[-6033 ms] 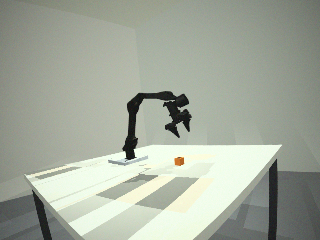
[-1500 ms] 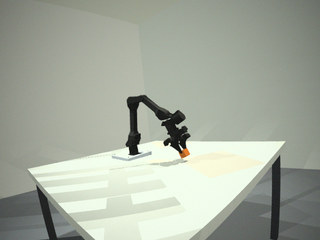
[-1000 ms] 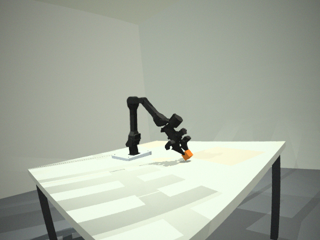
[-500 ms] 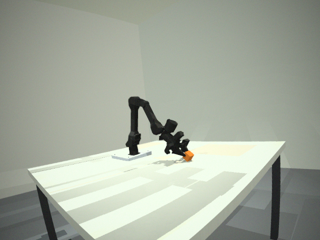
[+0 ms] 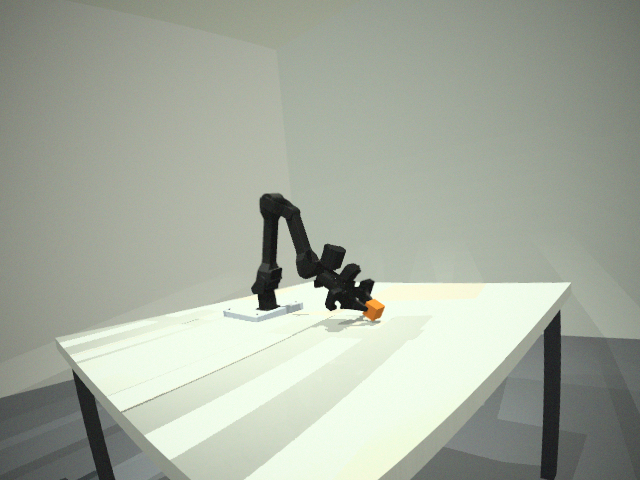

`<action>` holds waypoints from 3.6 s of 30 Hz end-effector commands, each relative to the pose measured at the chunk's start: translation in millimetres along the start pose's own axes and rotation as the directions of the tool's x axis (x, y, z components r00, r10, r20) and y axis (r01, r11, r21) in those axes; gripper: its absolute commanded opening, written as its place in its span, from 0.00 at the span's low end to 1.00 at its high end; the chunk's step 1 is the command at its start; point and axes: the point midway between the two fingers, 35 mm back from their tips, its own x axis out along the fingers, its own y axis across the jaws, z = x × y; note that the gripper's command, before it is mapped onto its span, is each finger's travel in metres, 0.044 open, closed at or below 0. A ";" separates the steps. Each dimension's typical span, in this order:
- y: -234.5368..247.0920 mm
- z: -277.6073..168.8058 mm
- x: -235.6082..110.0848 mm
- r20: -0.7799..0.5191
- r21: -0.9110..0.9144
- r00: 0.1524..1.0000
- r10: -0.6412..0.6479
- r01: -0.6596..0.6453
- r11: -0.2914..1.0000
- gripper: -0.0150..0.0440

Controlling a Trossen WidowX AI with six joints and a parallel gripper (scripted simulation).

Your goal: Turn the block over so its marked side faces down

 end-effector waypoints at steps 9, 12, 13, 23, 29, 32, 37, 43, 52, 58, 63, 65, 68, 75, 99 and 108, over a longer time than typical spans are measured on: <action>-1.1 -5.1 -1.3 0.000 -0.007 1.000 -0.005 0.005 1.000 0.25; -1.1 -5.1 -1.3 0.000 -0.007 1.000 -0.005 0.005 1.000 0.39; -1.1 -5.1 -1.3 0.000 -0.007 1.000 -0.005 0.005 1.000 0.43; -1.1 -5.1 -1.3 0.000 -0.007 1.000 -0.005 0.005 1.000 0.88; -1.1 -5.1 -1.3 0.000 -0.007 1.000 -0.005 0.005 1.000 1.00; -1.1 -5.1 -1.3 0.000 -0.007 1.000 -0.005 0.005 1.000 1.00; -1.1 -5.1 -1.3 0.000 -0.007 1.000 -0.005 0.005 1.000 1.00; -1.1 -5.1 -1.3 0.000 -0.007 1.000 -0.005 0.005 1.000 1.00; -1.1 -5.1 -1.3 0.000 -0.007 1.000 -0.005 0.005 1.000 1.00; -1.1 -5.1 -1.3 0.000 -0.007 1.000 -0.005 0.005 1.000 1.00; 2.2 1.3 5.3 -0.097 -0.009 0.995 -0.001 0.000 1.000 1.00; 3.9 7.9 5.8 -0.175 -0.010 0.985 0.000 -0.002 1.000 1.00; 4.7 19.9 -1.6 -0.290 -0.010 0.957 0.000 -0.003 1.000 1.00; 1.6 50.8 -39.5 -0.472 0.000 0.881 -0.001 0.002 1.000 1.00; 0.4 56.9 -45.8 -0.585 -0.010 0.811 -0.009 0.004 1.000 1.00; 1.5 77.8 -29.8 -0.772 -0.014 0.635 -0.012 0.002 1.000 1.00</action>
